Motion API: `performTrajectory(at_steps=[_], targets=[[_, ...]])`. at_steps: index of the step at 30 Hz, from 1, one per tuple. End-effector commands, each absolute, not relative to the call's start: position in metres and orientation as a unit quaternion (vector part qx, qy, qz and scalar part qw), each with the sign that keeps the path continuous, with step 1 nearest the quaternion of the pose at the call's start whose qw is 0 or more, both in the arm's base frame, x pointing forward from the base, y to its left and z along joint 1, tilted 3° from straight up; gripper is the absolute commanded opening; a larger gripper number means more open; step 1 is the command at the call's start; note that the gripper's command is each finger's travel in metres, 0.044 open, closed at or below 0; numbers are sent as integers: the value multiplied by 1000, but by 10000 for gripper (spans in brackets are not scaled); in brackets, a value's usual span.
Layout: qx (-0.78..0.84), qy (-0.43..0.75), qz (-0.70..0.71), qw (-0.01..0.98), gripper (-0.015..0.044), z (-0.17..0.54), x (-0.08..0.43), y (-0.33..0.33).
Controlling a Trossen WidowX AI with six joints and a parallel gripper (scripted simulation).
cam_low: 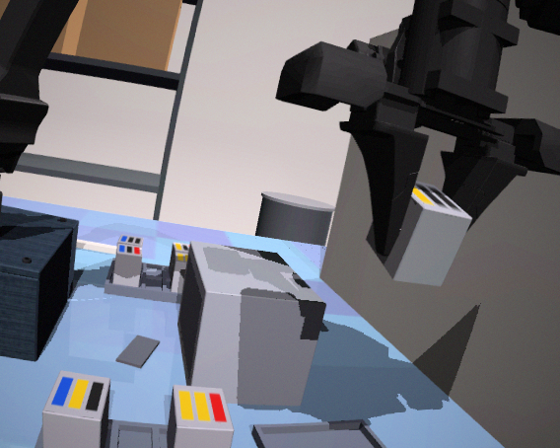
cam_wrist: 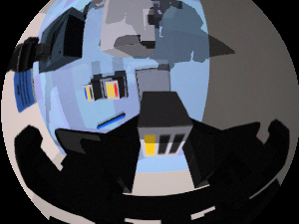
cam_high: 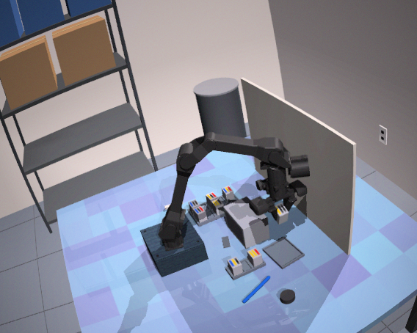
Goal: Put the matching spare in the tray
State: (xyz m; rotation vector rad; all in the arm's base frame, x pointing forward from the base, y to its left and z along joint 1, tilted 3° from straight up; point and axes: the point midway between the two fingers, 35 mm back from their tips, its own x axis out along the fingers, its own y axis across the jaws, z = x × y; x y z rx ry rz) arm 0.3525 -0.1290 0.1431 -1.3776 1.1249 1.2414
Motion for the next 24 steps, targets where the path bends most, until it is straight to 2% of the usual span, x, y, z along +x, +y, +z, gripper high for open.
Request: performTrajectory(at_steps=[1,24], targets=[[-566,452,508,466,0,145,353,-133],[-566,452,508,466,0,122,359,-135]])
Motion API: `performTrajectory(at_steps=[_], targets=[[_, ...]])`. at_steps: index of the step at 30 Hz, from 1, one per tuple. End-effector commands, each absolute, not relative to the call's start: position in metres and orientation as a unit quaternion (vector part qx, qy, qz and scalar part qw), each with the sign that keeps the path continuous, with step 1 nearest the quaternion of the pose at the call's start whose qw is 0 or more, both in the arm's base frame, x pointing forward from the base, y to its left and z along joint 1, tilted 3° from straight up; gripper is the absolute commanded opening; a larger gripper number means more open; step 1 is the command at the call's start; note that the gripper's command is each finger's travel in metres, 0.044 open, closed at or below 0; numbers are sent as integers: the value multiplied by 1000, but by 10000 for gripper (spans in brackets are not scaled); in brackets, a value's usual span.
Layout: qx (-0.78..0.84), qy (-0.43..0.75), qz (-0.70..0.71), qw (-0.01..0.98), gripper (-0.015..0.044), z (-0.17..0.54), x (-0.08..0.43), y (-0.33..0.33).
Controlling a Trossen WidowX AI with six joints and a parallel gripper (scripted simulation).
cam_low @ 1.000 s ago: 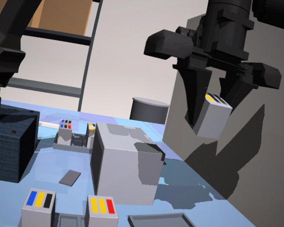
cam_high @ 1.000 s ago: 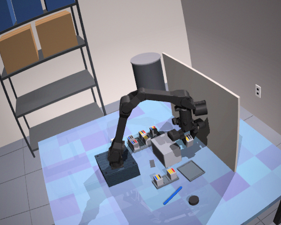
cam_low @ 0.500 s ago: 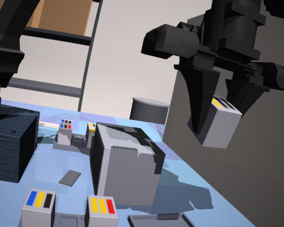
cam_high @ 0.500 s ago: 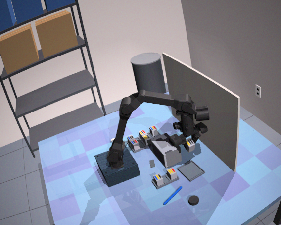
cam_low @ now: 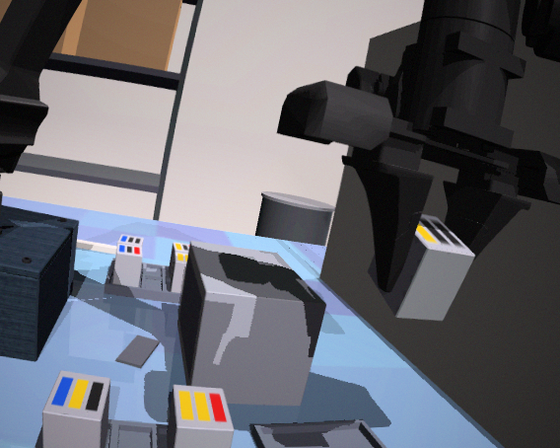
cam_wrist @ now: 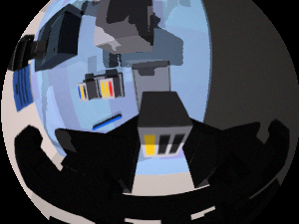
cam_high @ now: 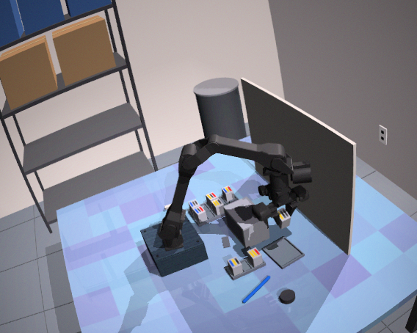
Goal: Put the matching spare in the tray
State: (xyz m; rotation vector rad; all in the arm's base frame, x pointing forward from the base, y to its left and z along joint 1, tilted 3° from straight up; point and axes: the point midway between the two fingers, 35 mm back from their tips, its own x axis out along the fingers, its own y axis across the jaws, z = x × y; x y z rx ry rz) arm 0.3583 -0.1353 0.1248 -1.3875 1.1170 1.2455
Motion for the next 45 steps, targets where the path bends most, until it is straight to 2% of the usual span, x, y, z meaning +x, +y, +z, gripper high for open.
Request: performTrajectory(at_steps=[1,45], targets=[[-566,452,508,466,0,121,360,-135],[-566,452,508,466,0,75,367,-139]])
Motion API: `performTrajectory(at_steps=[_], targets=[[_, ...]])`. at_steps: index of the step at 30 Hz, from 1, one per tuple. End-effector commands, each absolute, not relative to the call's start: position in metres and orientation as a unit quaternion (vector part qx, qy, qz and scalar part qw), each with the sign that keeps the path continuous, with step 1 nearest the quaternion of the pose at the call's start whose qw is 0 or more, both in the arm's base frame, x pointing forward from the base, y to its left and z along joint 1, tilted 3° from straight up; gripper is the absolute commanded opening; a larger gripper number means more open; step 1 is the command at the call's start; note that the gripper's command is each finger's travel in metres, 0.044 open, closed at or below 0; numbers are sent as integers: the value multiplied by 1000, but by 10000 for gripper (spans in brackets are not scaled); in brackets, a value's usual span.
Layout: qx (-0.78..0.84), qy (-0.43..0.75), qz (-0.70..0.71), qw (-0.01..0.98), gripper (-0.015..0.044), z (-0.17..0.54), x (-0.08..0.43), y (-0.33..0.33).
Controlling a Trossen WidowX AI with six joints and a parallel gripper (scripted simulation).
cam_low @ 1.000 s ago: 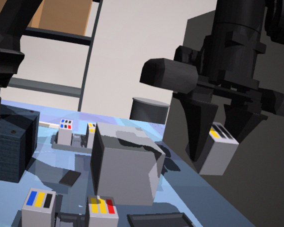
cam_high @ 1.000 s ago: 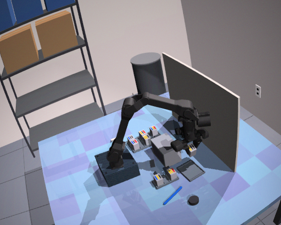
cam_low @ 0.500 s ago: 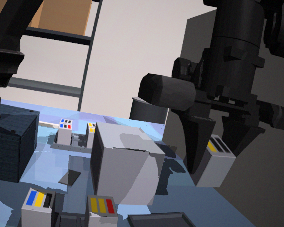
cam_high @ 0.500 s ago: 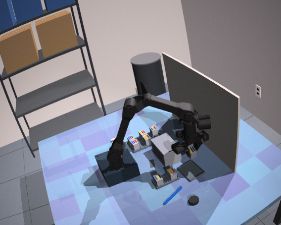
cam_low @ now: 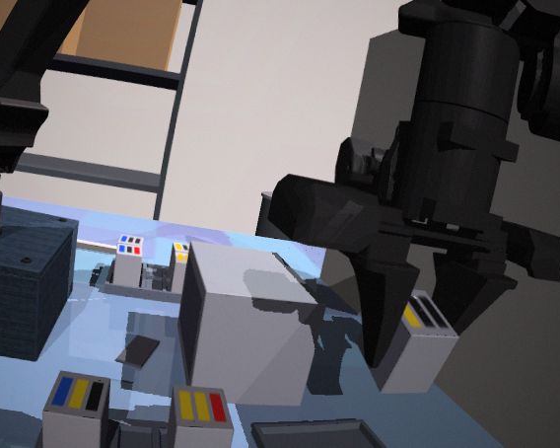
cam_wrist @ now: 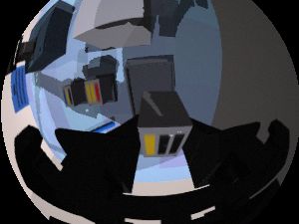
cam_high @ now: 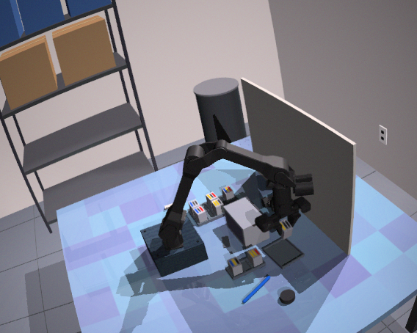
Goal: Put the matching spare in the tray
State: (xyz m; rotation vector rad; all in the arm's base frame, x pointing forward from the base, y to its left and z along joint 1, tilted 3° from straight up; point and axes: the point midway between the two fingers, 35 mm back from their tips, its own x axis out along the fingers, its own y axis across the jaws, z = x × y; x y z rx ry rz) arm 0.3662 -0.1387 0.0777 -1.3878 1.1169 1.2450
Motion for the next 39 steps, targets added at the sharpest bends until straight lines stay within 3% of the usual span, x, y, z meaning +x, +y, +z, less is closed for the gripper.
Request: performTrajectory(at_steps=[1,39], targets=[[-566,452,508,466,0,74,367,-139],[-566,452,508,466,0,34,368,-139]])
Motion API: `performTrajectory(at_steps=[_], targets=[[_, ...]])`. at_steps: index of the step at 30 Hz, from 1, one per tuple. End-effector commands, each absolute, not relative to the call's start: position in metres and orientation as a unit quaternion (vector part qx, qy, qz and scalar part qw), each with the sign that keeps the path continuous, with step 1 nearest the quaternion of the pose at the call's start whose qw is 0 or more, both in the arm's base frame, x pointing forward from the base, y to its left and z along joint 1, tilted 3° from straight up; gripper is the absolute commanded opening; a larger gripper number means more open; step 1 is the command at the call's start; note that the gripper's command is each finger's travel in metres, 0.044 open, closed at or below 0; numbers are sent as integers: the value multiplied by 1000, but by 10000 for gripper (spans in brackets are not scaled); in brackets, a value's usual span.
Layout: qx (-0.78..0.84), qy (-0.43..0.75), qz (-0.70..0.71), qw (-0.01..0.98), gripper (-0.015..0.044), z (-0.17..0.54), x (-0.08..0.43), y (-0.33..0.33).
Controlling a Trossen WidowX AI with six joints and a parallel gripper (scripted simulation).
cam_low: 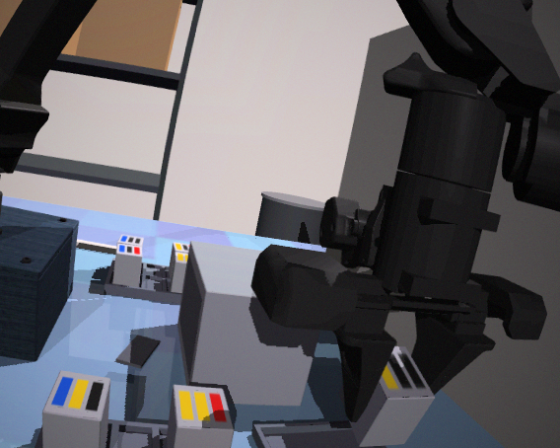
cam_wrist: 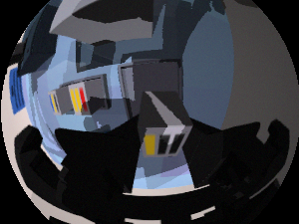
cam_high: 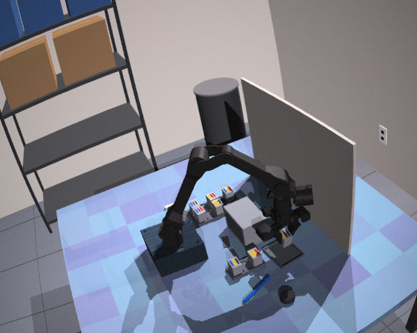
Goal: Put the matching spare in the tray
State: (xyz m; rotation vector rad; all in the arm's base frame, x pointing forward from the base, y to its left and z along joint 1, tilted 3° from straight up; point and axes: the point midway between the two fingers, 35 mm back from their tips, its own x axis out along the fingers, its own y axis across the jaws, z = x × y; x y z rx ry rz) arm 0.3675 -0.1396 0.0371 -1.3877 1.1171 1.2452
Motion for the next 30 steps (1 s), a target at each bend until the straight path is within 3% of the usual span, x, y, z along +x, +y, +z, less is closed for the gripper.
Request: performTrajectory(at_steps=[1,30], targets=[[-566,452,508,466,0,33,368,-139],[-566,452,508,466,0,4,365,-139]])
